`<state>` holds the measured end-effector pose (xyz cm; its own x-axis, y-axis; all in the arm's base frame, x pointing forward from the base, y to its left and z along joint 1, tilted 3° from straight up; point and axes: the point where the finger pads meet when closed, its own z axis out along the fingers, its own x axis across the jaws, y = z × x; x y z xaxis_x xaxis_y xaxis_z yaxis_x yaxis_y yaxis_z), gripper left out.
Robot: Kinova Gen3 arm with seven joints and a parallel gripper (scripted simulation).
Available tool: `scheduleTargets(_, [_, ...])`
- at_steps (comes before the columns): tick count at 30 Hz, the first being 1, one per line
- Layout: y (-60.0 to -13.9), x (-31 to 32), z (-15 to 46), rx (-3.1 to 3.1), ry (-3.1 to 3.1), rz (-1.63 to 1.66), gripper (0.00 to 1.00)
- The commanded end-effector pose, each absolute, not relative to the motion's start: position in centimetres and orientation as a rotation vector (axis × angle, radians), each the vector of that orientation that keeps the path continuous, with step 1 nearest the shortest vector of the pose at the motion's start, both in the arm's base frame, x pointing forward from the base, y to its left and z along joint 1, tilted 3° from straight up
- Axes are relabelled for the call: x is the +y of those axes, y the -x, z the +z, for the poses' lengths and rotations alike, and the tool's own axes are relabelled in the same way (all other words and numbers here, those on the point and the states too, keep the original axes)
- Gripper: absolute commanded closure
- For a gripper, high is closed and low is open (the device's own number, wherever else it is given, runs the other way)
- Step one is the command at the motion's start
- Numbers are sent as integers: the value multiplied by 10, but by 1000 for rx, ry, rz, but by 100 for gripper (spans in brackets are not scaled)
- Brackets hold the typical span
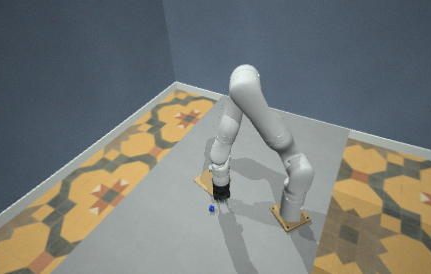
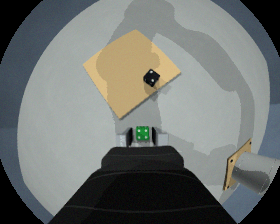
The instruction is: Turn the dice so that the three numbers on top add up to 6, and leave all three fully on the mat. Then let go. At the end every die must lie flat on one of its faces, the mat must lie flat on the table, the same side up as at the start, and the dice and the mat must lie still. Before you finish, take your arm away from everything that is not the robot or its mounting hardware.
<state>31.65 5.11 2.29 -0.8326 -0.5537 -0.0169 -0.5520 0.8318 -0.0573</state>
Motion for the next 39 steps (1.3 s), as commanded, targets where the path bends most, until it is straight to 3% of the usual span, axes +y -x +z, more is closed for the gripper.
scheduleTargets(1, [-316, 50, 22, 2977, 897, -78, 30])
scheduleTargets(34, [-316, 50, 22, 2977, 897, -78, 30])
scheduleTargets(35, [-316, 50, 22, 2977, 897, -78, 60])
scheduleTargets(39, [-316, 50, 22, 2977, 897, -78, 60])
